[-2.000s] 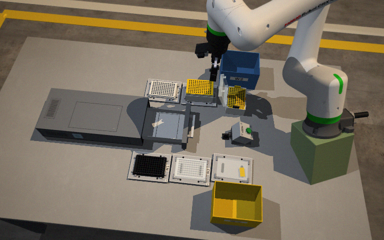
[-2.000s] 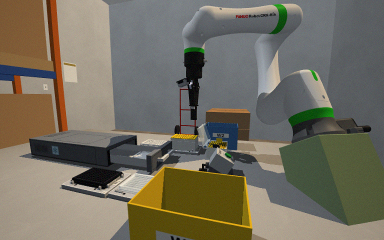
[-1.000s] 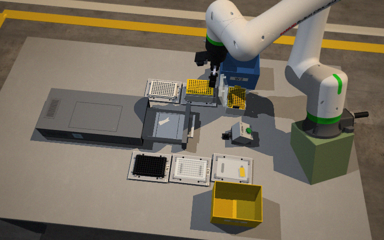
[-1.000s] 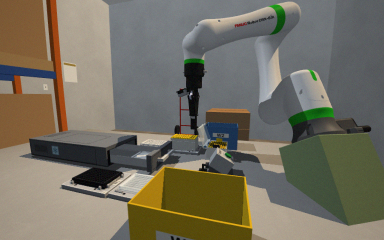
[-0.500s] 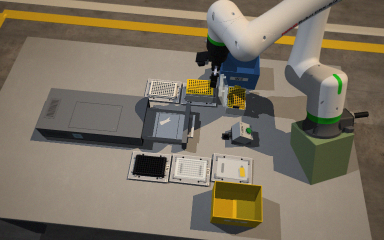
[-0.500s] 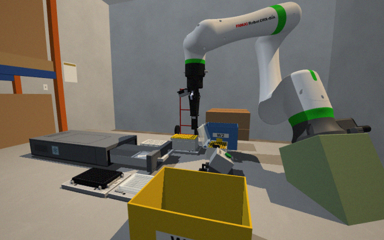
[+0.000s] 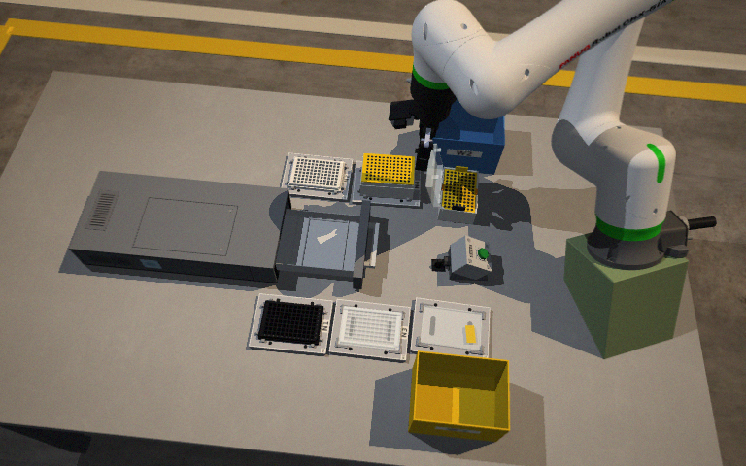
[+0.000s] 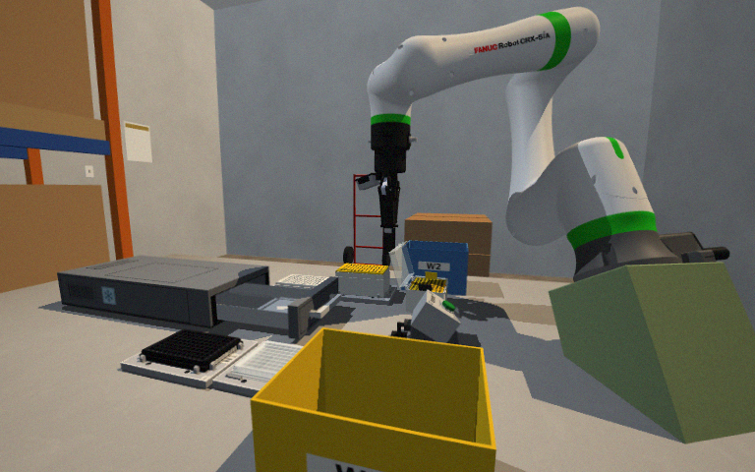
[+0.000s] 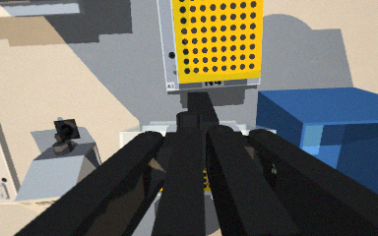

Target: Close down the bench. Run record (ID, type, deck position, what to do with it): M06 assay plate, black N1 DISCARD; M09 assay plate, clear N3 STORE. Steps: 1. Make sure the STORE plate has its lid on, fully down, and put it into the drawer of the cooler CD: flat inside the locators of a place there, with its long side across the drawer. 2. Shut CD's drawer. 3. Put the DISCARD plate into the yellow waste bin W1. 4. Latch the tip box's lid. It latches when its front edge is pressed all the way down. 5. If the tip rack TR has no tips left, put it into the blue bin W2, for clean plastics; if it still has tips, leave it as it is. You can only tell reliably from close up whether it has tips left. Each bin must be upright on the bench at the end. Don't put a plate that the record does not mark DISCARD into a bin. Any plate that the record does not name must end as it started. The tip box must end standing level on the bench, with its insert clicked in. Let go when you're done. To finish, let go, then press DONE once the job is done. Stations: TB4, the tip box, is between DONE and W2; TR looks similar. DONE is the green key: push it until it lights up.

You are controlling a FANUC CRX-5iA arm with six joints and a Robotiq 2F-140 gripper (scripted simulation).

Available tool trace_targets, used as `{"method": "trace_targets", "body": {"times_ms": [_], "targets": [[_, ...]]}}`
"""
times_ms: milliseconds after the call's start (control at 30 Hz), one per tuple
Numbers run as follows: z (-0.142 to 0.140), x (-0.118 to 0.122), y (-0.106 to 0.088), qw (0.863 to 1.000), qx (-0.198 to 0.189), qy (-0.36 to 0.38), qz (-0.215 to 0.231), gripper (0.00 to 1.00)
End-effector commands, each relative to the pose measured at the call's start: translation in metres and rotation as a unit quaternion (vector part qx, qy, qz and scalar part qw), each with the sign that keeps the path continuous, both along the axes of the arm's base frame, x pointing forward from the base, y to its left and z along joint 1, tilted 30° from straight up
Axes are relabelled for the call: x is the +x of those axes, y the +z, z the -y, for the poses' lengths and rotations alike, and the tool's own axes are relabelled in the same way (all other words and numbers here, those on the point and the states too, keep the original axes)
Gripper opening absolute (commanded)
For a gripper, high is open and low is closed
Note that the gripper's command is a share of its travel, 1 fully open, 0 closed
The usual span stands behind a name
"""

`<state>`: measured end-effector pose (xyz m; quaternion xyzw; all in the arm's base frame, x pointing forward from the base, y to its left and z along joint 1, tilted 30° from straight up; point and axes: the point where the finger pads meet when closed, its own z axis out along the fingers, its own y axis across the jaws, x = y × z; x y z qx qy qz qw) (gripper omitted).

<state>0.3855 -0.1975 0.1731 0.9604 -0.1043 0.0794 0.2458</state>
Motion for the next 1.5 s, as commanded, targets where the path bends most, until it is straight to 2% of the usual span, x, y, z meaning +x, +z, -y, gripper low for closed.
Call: {"method": "trace_targets", "body": {"times_ms": [0, 1467], "targets": [[-0.001, -0.003, 0.000, 1.000, 0.000, 0.000, 0.001, 0.10], [-0.012, -0.052, -0.004, 1.000, 0.000, 0.000, 0.001, 0.10]]}}
